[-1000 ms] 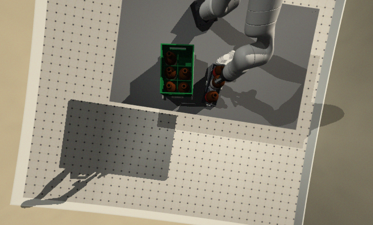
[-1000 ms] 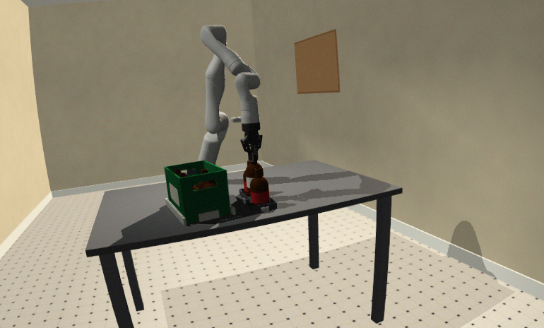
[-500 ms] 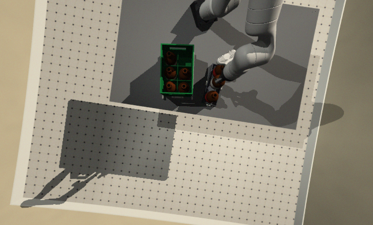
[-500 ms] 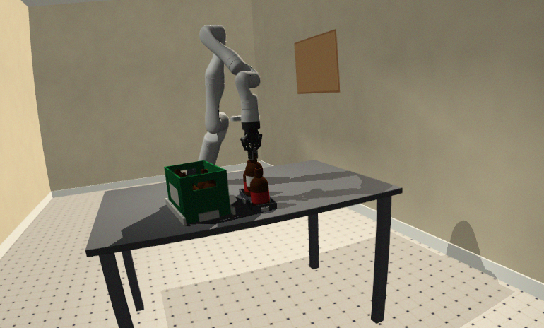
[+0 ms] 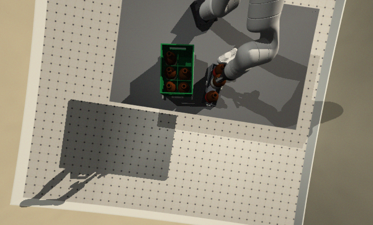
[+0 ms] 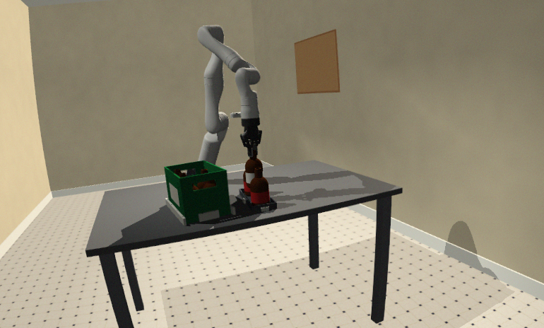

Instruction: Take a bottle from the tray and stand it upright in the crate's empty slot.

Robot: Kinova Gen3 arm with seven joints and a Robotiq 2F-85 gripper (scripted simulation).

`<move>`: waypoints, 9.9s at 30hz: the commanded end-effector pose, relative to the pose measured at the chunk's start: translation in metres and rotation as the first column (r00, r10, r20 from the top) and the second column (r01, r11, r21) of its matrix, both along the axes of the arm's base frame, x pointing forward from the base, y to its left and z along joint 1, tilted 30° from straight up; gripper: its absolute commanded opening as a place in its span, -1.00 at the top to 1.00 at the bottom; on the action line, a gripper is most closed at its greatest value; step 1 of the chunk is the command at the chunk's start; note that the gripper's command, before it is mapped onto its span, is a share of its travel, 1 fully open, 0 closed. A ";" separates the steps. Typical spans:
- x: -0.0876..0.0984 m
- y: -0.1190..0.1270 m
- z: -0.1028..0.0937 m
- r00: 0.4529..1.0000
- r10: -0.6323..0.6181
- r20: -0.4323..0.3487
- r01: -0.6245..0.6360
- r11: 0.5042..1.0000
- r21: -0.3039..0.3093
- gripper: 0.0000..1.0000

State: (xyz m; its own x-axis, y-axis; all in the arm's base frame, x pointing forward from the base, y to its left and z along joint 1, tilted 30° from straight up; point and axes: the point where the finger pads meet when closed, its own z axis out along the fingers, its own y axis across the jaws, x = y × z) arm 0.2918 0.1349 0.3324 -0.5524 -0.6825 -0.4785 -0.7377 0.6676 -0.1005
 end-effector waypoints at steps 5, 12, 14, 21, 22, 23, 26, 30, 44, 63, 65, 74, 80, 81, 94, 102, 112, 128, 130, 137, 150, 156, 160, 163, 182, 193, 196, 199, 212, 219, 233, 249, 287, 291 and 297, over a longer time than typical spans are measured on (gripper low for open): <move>-0.002 -0.002 0.009 1.000 -0.001 0.006 0.001 1.000 0.006 1.00; -0.004 -0.004 0.014 1.000 -0.001 0.006 0.001 1.000 0.006 1.00; -0.005 -0.004 0.015 1.000 -0.001 0.006 0.001 1.000 0.006 1.00; -0.006 -0.006 0.018 1.000 -0.001 0.006 0.001 1.000 0.006 1.00; -0.006 -0.006 0.019 1.000 -0.001 0.006 0.001 1.000 0.006 1.00; -0.006 -0.006 0.019 1.000 -0.001 0.006 0.001 1.000 0.006 1.00; -0.007 -0.006 0.019 1.000 -0.001 0.006 0.001 1.000 0.006 1.00; -0.007 -0.006 0.019 1.000 -0.001 0.006 0.001 1.000 0.006 1.00; -0.007 -0.006 0.019 1.000 -0.001 0.006 0.001 1.000 0.006 1.00; -0.007 -0.006 0.019 1.000 -0.001 0.006 0.001 1.000 0.006 1.00; -0.007 -0.006 0.019 1.000 -0.001 0.006 0.001 1.000 0.006 1.00; -0.007 -0.006 0.020 1.000 -0.001 0.006 0.001 1.000 0.006 1.00; -0.008 -0.006 0.021 1.000 -0.001 0.006 0.001 1.000 0.006 1.00; -0.008 -0.007 0.022 1.000 -0.001 0.006 0.001 1.000 0.006 1.00; -0.012 -0.010 0.032 1.000 -0.001 0.006 0.001 1.000 0.006 1.00; -0.015 -0.012 0.038 1.000 -0.001 0.006 0.001 1.000 0.006 1.00; -0.019 -0.015 0.047 1.000 -0.001 0.006 0.001 1.000 0.006 1.00; -0.022 -0.018 0.054 1.000 -0.001 0.006 0.001 1.000 0.006 1.00; -0.022 -0.018 0.054 1.000 -0.001 0.006 0.001 1.000 0.006 1.00; -0.022 -0.018 0.054 1.000 -0.001 0.006 0.001 1.000 0.006 1.00; -0.022 -0.018 0.054 1.000 -0.001 0.006 0.001 1.000 0.006 1.00; -0.022 -0.018 0.054 1.000 -0.001 0.006 0.001 1.000 0.006 1.00; -0.022 -0.018 0.054 1.000 -0.001 0.006 0.001 1.000 0.006 1.00; -0.022 -0.018 0.054 1.000 -0.001 0.006 0.001 1.000 0.006 1.00; -0.023 -0.018 0.056 1.000 -0.001 0.006 0.001 1.000 0.006 1.00; -0.026 -0.021 0.063 1.000 -0.001 0.006 0.001 1.000 0.006 1.00; -0.028 -0.022 0.066 1.000 -0.001 0.006 0.001 1.000 0.006 1.00; -0.028 -0.022 0.067 1.000 -0.001 0.006 0.001 1.000 0.006 1.00; -0.034 -0.027 0.080 1.000 -0.001 0.006 0.001 1.000 0.006 1.00; -0.036 -0.028 0.084 1.000 -0.001 0.006 0.001 1.000 0.006 1.00; -0.038 -0.030 0.089 1.000 -0.001 0.006 0.001 1.000 0.006 1.00; -0.038 -0.030 0.089 1.000 -0.001 0.006 0.001 1.000 0.006 1.00; -0.041 -0.032 0.094 1.000 -0.001 0.006 0.001 1.000 0.006 1.00; -0.043 -0.033 0.098 1.000 -0.001 0.006 0.001 1.000 0.006 1.00; -0.045 -0.035 0.104 1.000 -0.001 0.006 0.001 1.000 0.006 1.00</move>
State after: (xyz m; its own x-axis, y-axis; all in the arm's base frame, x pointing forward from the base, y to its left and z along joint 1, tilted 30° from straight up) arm 0.2467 0.1000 0.4335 -0.5519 -0.6815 -0.4805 -0.7374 0.6680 -0.1003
